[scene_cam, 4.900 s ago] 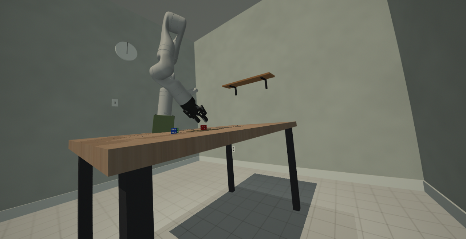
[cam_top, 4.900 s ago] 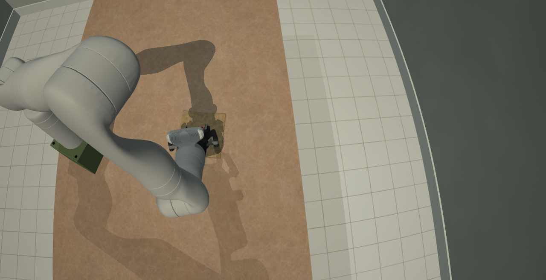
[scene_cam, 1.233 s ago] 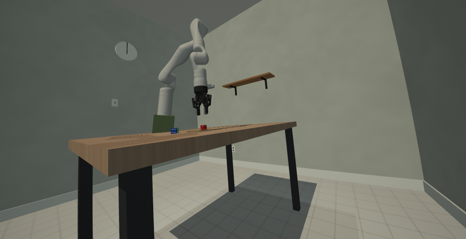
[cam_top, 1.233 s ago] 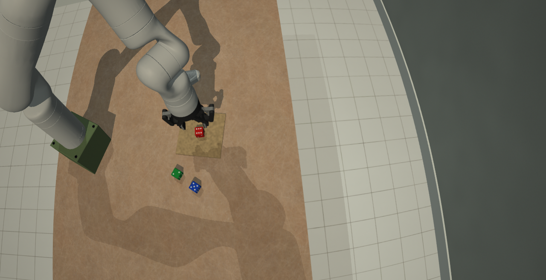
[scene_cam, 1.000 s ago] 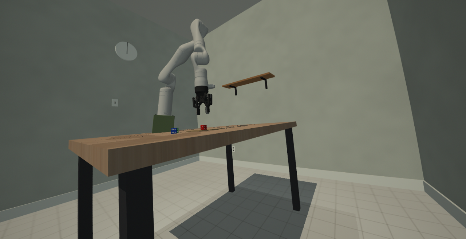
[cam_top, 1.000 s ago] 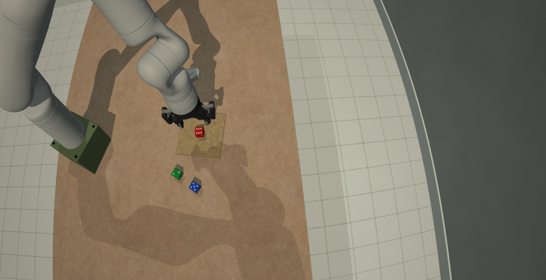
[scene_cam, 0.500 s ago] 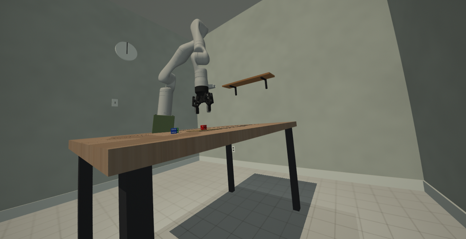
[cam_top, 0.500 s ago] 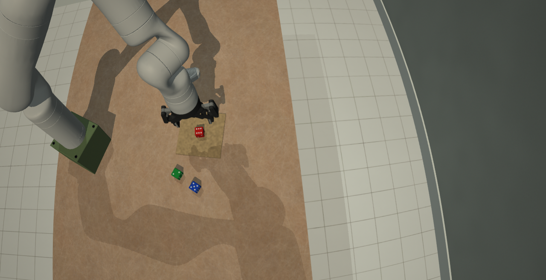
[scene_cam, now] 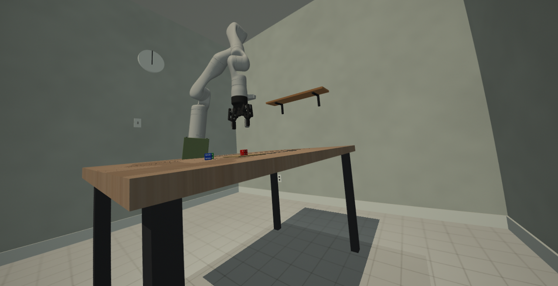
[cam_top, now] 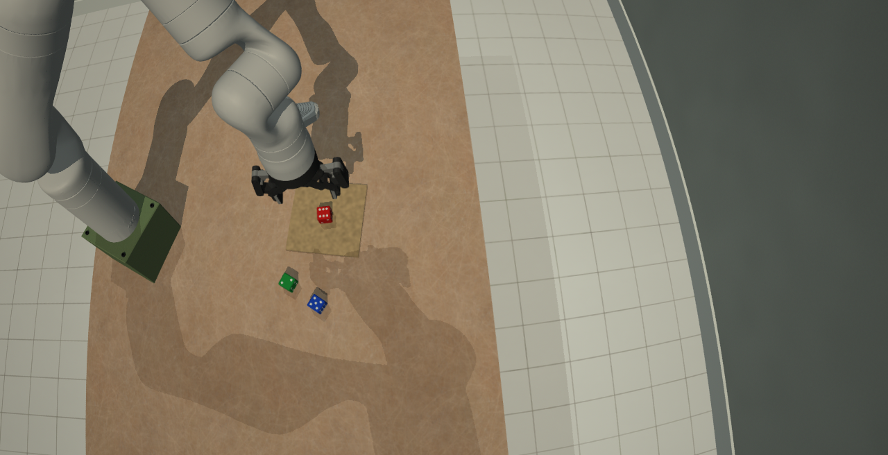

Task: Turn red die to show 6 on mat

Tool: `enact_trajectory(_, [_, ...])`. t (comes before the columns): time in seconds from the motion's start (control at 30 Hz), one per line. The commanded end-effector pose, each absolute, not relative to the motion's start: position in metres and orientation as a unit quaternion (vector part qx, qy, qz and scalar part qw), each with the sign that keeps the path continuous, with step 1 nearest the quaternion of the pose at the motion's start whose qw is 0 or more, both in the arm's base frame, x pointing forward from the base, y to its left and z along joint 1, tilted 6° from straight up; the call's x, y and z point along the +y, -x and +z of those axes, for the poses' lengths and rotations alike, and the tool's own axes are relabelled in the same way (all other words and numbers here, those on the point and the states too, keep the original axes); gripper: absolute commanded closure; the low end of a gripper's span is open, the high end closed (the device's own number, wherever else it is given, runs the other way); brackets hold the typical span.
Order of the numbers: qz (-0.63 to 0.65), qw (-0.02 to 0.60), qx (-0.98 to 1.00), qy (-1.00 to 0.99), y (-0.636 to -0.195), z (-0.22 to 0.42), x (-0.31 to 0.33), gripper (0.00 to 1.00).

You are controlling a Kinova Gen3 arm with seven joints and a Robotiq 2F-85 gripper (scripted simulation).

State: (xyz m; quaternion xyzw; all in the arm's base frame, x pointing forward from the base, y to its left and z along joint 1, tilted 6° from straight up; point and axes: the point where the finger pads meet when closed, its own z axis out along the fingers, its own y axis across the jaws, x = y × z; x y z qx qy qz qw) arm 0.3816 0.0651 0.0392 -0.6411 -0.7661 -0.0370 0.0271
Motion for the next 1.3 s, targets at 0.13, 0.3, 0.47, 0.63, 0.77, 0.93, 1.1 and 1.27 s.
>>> enact_trajectory(0.13, [-0.049, 0.02, -0.77, 0.636, -0.388, 0.075, 0.07, 0.0])
enact_trajectory(0.3, [-0.049, 0.02, -0.77, 0.636, -0.387, 0.098, 0.067, 0.0])
enact_trajectory(0.47, [-0.049, 0.02, -0.77, 0.636, -0.387, 0.106, 0.066, 0.0])
enact_trajectory(0.63, [-0.049, 0.02, -0.77, 0.636, -0.387, 0.106, 0.066, 0.0])
enact_trajectory(0.77, [-0.049, 0.02, -0.77, 0.636, -0.387, 0.106, 0.066, 0.0])
enact_trajectory(0.93, [-0.049, 0.02, -0.77, 0.636, -0.387, 0.106, 0.066, 0.0])
enact_trajectory(1.1, [-0.049, 0.02, -0.77, 0.636, -0.387, 0.106, 0.066, 0.0])
enact_trajectory(1.27, [-0.049, 0.02, -0.77, 0.636, -0.387, 0.106, 0.066, 0.0])
